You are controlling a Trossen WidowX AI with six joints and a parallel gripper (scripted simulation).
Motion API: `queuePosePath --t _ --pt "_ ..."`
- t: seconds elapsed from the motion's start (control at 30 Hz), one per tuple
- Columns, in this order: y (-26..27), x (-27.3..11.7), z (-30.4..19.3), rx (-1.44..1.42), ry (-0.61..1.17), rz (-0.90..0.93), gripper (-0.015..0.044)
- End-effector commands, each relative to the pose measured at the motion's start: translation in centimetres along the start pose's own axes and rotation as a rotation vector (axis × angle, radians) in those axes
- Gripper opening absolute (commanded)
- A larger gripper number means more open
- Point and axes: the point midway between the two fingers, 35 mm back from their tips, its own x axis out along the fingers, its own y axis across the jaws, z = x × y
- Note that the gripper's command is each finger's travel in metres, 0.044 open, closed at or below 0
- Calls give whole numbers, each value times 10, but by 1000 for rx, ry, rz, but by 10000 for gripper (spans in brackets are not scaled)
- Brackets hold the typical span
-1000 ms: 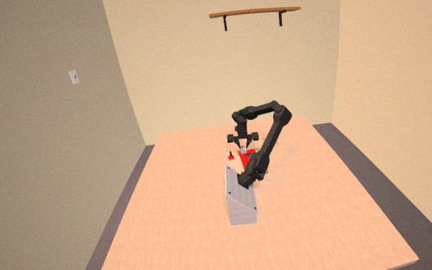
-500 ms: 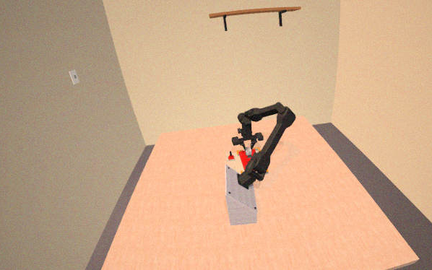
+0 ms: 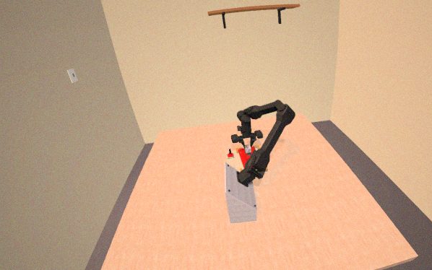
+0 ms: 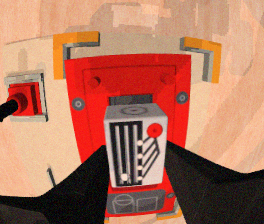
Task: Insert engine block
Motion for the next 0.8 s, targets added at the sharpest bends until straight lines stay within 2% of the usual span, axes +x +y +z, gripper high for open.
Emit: queuePosePath --t 0.0,0.77 --pt "-1 0 0 13 -2 -6 158" --pt "-2 0 1 -11 -2 -6 158"
